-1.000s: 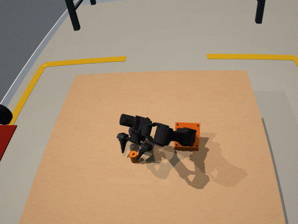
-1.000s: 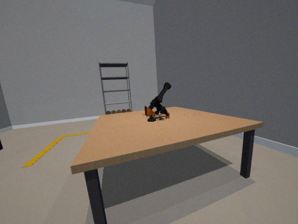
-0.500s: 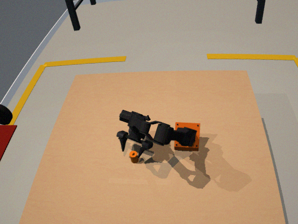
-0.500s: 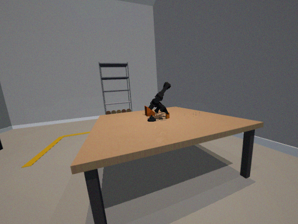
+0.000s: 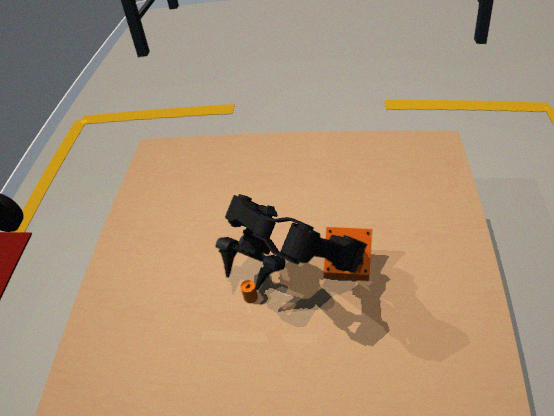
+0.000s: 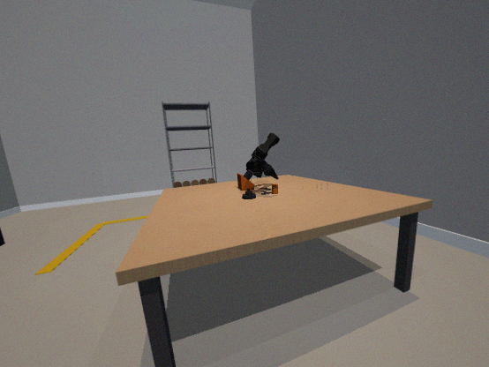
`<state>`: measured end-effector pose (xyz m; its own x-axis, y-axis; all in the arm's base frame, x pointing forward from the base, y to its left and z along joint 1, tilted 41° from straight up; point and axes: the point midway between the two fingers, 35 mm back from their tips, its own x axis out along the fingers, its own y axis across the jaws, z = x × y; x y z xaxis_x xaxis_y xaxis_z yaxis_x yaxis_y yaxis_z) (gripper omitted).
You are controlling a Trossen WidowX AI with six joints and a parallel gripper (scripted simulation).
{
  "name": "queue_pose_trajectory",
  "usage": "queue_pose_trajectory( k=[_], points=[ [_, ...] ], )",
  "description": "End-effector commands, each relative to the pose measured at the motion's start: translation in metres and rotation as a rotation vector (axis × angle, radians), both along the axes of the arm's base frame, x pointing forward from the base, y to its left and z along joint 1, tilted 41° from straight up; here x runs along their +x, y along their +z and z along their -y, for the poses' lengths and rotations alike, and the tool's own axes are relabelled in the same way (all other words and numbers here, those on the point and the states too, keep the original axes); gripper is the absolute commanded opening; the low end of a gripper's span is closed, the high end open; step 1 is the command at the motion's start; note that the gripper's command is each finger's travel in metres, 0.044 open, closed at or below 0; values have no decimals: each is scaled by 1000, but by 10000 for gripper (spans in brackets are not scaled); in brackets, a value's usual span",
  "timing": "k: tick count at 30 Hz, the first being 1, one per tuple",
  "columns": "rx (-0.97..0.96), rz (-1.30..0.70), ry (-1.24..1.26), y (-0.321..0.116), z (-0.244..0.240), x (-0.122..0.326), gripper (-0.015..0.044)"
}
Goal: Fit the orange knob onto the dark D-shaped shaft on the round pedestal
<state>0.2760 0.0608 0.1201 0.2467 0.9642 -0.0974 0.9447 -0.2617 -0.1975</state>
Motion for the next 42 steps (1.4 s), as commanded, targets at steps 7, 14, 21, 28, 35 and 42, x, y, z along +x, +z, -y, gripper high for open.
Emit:
queue_pose_trajectory(
  k=[7,14,21,28,35,42],
  points=[
    [-259,-113,196,17,0,-8,440],
    [-731,-227,157,30,21,2,440],
    [-731,-227,157,30,21,2,440],
    [-762,-13,269,30,21,2,440],
    [-811,608,576,30,20,2,440],
    [-797,1243,868,30,20,2,440]
  ],
)
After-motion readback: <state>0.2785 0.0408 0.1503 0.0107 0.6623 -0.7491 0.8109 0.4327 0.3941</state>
